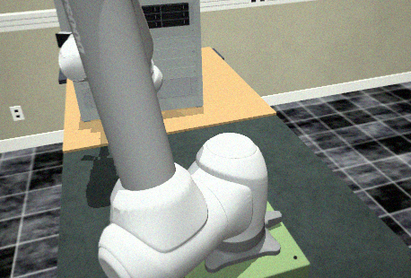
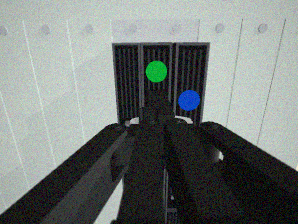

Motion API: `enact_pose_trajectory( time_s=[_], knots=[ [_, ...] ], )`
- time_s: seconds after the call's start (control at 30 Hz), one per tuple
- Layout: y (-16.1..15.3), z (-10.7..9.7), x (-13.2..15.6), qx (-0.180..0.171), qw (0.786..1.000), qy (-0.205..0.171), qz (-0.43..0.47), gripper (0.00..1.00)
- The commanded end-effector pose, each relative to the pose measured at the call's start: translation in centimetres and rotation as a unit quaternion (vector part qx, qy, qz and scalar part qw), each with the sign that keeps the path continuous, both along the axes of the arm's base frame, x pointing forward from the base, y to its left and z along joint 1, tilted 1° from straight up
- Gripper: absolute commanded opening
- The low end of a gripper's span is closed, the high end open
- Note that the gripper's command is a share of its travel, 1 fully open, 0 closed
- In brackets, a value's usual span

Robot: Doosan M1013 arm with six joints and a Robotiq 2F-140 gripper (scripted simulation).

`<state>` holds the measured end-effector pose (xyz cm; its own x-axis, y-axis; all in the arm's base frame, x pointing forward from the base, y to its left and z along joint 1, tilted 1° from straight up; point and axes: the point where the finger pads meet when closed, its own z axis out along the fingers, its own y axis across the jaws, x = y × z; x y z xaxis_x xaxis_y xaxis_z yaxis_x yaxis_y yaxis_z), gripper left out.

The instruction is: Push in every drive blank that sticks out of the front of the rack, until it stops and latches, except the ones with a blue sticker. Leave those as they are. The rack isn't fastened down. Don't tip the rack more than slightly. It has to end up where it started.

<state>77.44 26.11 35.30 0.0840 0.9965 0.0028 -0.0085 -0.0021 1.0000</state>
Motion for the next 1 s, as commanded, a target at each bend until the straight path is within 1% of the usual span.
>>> enact_pose_trajectory(
  time_s=[0.0,0.33,0.97],
  knots=[
    [0.2,0.1,0.2,0.0,1.0,-0.001,0.003,0.1],
    [0.1,0.2,1.2,0.0,1.0,-0.001,0.003,0.1],
    [0.1,0.2,1.5,0.0,1.0,-0.001,0.003,0.1]
  ],
)
